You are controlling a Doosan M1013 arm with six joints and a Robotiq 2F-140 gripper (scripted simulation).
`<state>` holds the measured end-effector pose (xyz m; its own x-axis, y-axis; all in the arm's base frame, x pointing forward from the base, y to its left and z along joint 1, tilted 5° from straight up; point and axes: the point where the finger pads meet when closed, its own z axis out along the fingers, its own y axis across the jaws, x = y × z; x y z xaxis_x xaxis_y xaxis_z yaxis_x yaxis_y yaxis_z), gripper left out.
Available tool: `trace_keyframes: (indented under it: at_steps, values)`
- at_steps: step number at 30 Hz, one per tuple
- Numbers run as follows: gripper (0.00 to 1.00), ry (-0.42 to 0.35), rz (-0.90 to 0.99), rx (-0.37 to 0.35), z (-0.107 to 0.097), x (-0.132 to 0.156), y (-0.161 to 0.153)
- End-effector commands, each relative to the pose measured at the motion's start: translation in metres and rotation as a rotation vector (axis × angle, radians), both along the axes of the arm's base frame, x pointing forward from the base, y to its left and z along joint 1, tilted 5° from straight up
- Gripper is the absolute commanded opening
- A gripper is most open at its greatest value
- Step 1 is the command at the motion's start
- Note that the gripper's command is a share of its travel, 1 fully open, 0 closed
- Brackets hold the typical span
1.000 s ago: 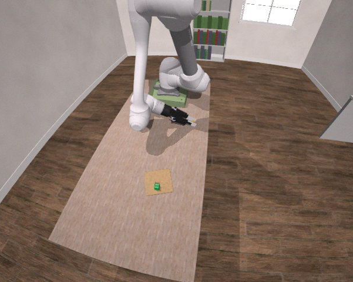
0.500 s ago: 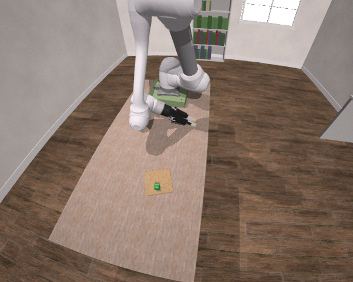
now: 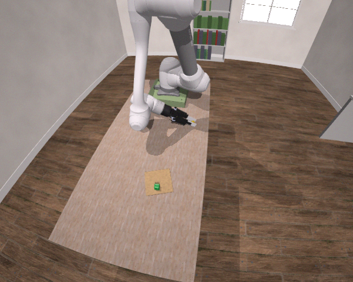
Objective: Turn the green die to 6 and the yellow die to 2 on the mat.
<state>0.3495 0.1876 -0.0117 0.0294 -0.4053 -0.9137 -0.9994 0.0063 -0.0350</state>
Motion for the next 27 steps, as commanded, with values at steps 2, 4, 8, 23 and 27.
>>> trace_keyframes:
  at_steps: [2, 4, 8, 23, 27]
  values:
    - [0.32, 0.000, 0.000, 0.000, 0.001, 0.000, -0.001]
    - [0.32, 0.000, 0.000, 0.000, 0.001, 0.000, -0.003]
    - [0.32, 0.000, 0.000, 0.000, 0.005, 0.000, -0.012]
    - [0.32, 0.000, 0.000, 0.000, 0.020, -0.001, -0.045]
    - [0.32, 0.000, 0.000, 0.000, 0.021, -0.001, -0.046]
